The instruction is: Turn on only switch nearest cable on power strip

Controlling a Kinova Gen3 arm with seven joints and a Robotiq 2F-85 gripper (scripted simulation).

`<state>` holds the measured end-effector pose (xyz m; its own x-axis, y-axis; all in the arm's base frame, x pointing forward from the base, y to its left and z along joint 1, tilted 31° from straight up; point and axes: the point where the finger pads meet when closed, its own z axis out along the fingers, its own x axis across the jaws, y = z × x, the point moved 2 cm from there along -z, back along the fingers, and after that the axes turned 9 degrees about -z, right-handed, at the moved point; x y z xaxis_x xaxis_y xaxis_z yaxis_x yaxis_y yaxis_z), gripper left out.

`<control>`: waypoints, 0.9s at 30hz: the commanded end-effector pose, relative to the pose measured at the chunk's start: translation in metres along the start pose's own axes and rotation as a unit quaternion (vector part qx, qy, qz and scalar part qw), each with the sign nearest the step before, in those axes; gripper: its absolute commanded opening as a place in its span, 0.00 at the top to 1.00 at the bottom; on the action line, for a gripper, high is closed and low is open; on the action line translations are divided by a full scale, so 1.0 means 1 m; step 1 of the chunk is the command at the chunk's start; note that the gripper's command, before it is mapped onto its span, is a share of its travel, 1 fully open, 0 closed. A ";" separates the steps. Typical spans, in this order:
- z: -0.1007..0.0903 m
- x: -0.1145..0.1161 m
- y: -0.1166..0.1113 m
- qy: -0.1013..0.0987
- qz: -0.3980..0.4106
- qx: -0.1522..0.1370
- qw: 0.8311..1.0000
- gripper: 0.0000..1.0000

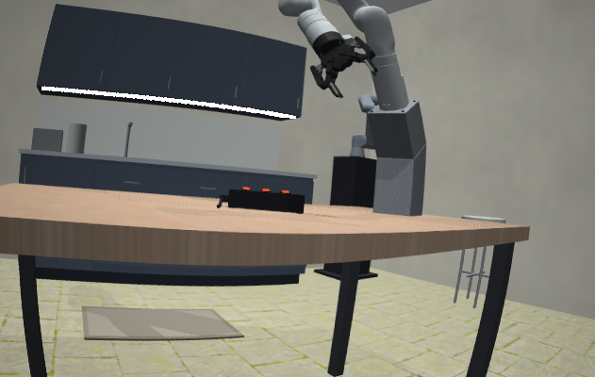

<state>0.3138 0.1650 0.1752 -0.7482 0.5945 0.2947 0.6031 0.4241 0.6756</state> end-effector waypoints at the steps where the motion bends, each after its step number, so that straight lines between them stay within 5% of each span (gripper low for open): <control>1: 0.000 0.000 0.000 0.000 0.000 0.000 1.000 0.00; 27: 0.001 -0.002 -0.001 0.000 0.015 -0.001 1.000 0.00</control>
<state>0.3149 0.1644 0.1744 -0.7342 0.6046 0.3089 0.6192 0.4098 0.6698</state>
